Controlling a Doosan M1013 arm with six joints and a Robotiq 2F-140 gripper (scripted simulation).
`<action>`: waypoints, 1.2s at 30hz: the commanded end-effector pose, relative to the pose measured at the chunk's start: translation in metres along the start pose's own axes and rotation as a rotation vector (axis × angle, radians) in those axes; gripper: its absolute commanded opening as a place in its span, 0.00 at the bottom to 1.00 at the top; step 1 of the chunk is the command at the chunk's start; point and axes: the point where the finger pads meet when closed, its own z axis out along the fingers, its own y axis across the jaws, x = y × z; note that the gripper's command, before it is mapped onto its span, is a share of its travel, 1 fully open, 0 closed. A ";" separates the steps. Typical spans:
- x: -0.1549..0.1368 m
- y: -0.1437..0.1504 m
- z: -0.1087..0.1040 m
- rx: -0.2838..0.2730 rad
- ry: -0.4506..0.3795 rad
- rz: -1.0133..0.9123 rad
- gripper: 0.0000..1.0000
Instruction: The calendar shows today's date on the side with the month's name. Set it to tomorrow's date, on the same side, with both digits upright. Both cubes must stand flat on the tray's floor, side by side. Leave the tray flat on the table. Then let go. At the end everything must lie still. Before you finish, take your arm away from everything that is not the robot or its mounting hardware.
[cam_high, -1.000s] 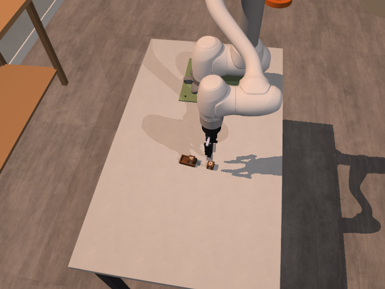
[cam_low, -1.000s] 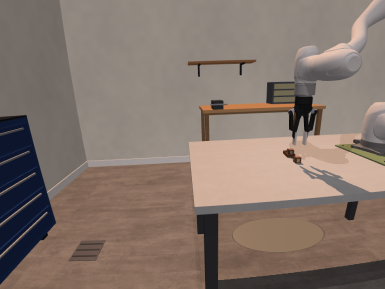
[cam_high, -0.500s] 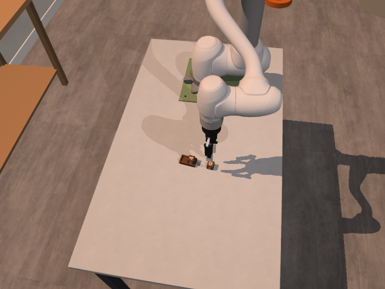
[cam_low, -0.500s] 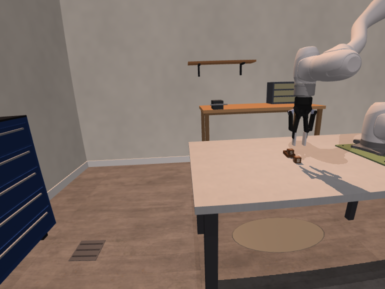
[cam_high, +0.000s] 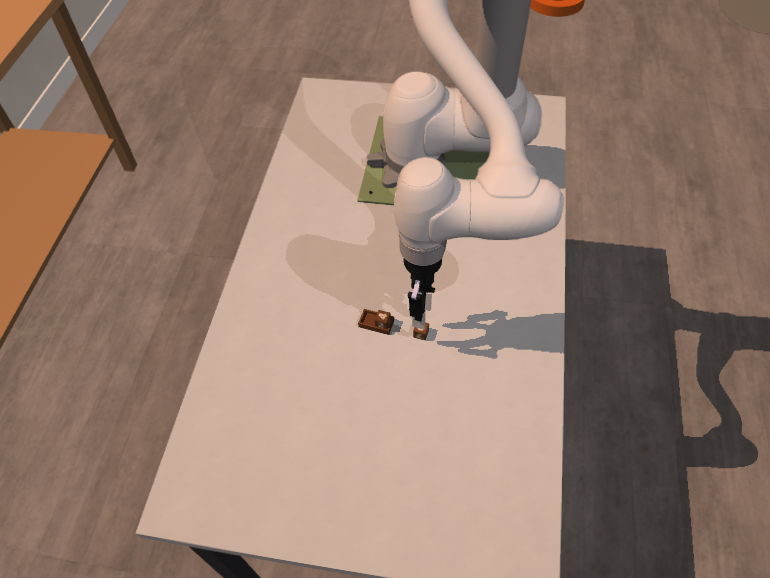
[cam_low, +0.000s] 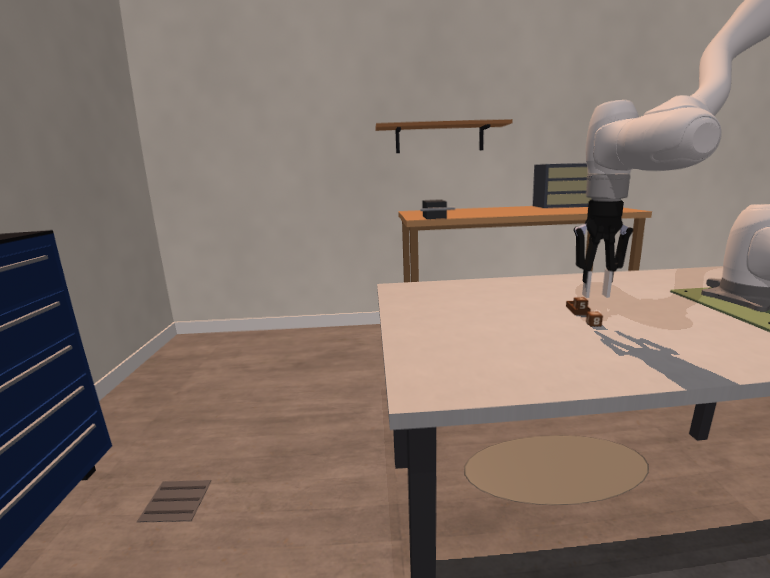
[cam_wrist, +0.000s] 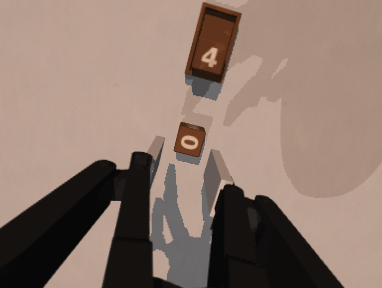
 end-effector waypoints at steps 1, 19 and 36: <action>0.002 0.004 0.011 -0.007 0.000 0.002 0.28; 0.002 0.004 0.032 -0.007 0.000 0.002 0.28; 0.002 0.004 0.037 -0.007 0.000 0.002 0.28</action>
